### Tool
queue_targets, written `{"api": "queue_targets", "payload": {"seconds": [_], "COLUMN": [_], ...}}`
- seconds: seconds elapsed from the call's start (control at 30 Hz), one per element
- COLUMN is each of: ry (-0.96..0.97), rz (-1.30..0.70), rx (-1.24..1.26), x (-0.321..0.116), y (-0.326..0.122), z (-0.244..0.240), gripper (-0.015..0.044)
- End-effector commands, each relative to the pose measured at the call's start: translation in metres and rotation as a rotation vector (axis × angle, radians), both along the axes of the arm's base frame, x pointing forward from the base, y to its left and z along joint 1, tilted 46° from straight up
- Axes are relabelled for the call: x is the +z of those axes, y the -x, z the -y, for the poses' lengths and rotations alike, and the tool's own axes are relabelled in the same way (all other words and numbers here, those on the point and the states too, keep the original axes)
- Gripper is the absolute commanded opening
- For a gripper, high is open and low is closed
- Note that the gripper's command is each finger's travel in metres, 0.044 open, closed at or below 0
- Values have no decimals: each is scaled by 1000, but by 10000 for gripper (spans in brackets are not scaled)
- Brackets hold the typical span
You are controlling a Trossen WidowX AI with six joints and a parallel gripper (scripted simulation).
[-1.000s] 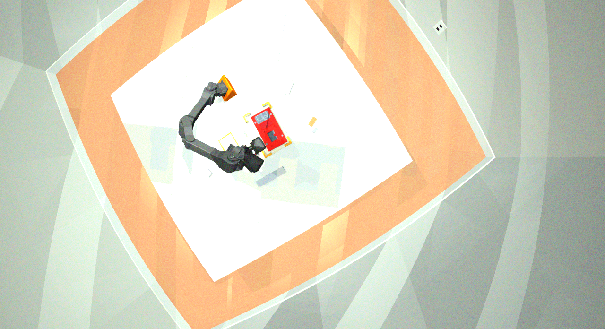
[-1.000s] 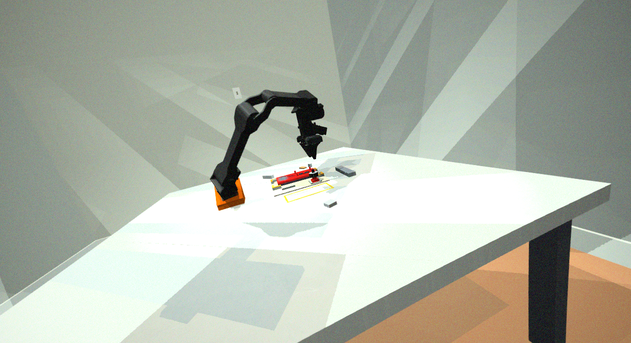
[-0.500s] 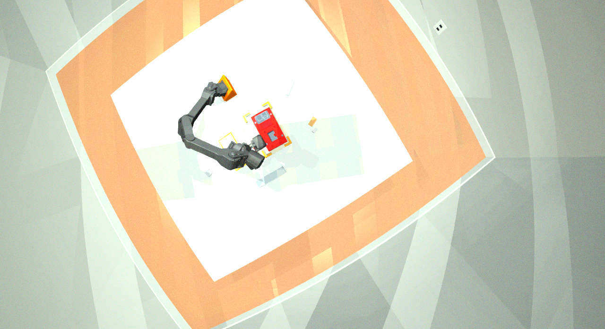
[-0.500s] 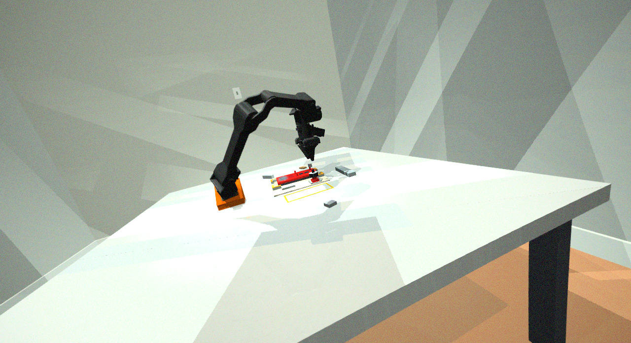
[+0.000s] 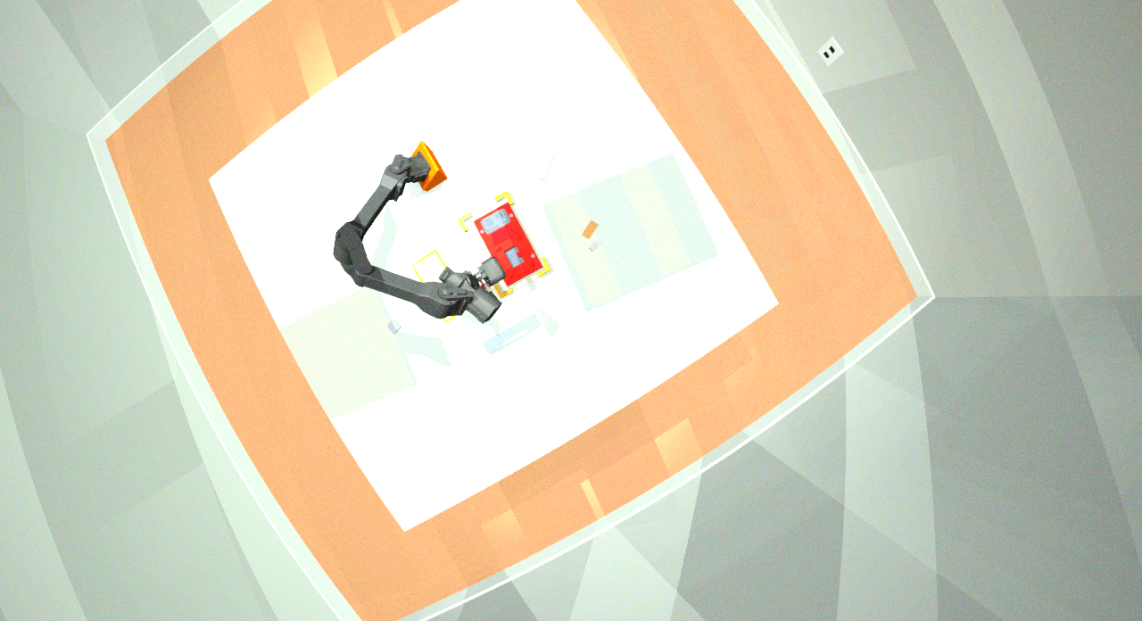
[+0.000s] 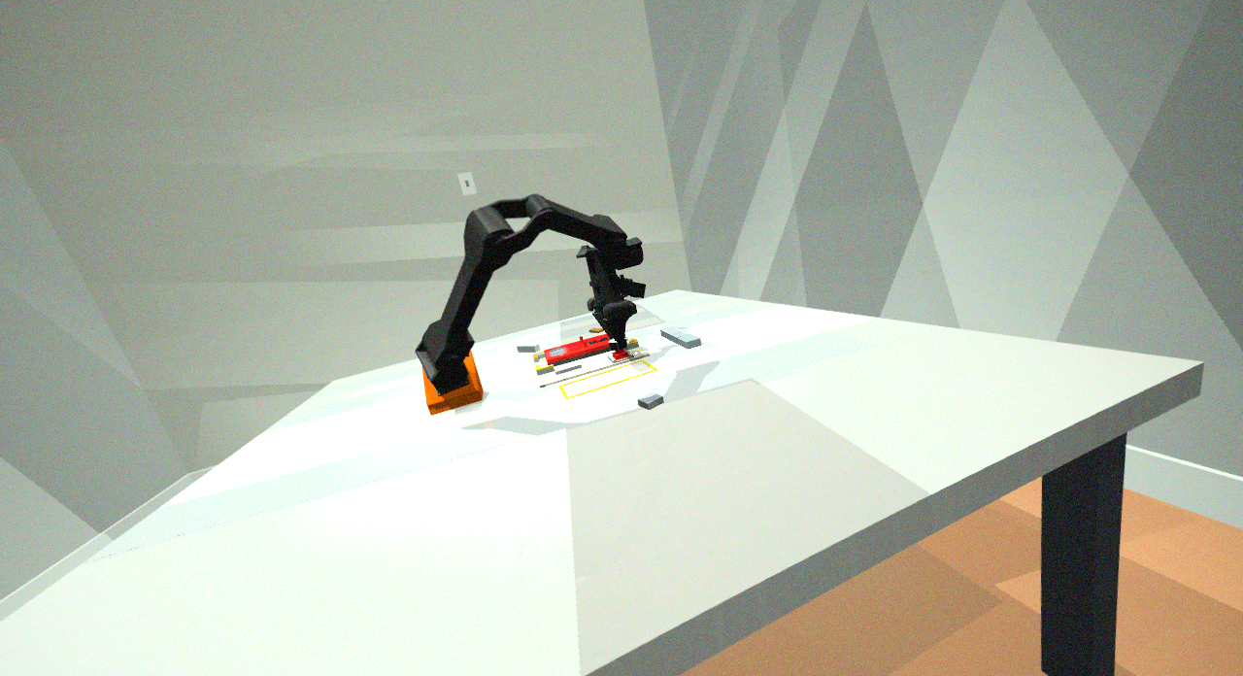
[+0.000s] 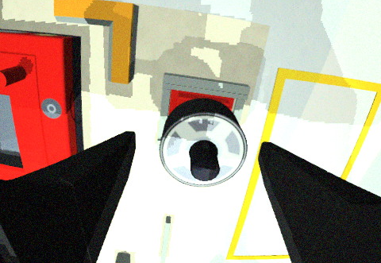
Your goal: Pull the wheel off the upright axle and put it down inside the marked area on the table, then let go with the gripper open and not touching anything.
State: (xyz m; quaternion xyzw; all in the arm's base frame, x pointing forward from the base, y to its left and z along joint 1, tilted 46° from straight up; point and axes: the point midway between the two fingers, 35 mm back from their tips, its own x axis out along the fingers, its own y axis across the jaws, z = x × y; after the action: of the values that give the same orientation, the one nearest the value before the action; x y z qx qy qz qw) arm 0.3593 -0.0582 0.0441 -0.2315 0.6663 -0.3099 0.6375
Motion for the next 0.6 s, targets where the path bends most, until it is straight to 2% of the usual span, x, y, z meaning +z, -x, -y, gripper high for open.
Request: {"api": "queue_targets", "payload": {"seconds": [0.0, 0.03, 0.13, 0.47, 0.57], "ry": [6, 6, 0, 0, 0], "rz": [3, 3, 1, 1, 1], "rx": [5, 5, 2, 2, 2], "x": [-3, -3, -1, -1, -1], "y": [1, 1, 0, 0, 0], "z": [4, 4, 1, 1, 1], "gripper": [300, 300, 221, 155, 76]}}
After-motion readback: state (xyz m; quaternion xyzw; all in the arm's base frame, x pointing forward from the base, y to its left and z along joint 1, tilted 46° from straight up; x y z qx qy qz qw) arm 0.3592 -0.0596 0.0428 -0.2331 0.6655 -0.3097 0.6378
